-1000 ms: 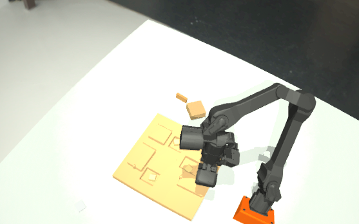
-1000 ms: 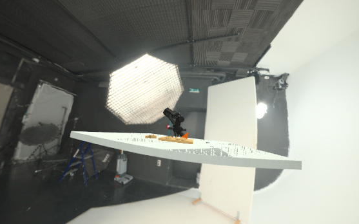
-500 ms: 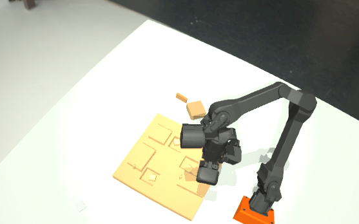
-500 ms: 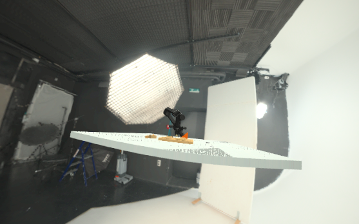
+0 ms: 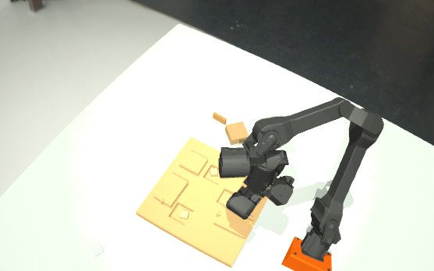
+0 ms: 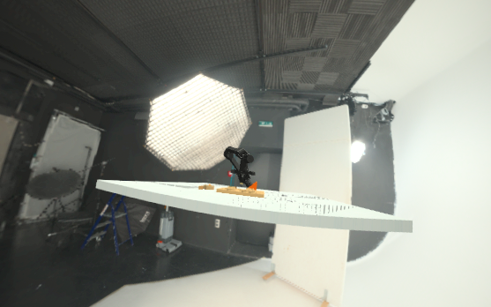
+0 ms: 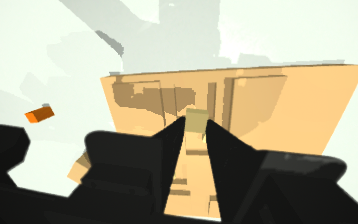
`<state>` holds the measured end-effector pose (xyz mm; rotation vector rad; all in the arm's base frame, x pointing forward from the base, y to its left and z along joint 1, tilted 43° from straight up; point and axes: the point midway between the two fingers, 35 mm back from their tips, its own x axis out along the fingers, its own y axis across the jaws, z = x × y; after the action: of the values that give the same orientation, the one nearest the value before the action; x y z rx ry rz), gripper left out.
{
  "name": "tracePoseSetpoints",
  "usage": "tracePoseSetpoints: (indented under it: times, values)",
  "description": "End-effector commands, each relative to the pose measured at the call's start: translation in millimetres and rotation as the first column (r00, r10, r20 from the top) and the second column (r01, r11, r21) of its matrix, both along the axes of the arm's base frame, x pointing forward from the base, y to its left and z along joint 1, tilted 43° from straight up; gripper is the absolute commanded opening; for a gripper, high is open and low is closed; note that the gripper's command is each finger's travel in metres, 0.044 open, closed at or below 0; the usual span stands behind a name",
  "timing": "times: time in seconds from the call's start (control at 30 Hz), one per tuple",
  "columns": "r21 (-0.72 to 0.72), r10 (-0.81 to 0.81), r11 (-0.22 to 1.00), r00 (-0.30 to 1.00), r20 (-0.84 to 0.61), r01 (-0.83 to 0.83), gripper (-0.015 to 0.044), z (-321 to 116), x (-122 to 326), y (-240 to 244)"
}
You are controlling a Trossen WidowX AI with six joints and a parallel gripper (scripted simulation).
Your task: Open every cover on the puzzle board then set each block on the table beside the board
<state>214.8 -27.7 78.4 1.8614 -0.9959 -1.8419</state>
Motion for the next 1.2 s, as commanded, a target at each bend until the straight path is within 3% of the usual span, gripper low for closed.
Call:
tracePoseSetpoints:
  times: [0.0, 0.17, 0.5, 0.83, 1.17]
  values:
    - [0.040, -0.393, 0.912, 0.840, 0.374, 0.408, 0.0080, 7, 2, 8]
    - [0.181, -0.611, 0.725, 0.500, 0.614, 0.664, 0.0080, 12, 2, 13]
    - [0.403, -0.680, 0.465, 0.026, 0.733, 0.788, 0.0080, 20, 3, 20]
    - [0.649, -0.567, 0.202, -0.453, 0.688, 0.733, 0.0080, 26, 3, 25]
    - [0.860, -0.298, 0.001, -0.821, 0.487, 0.510, 0.0080, 31, 3, 30]
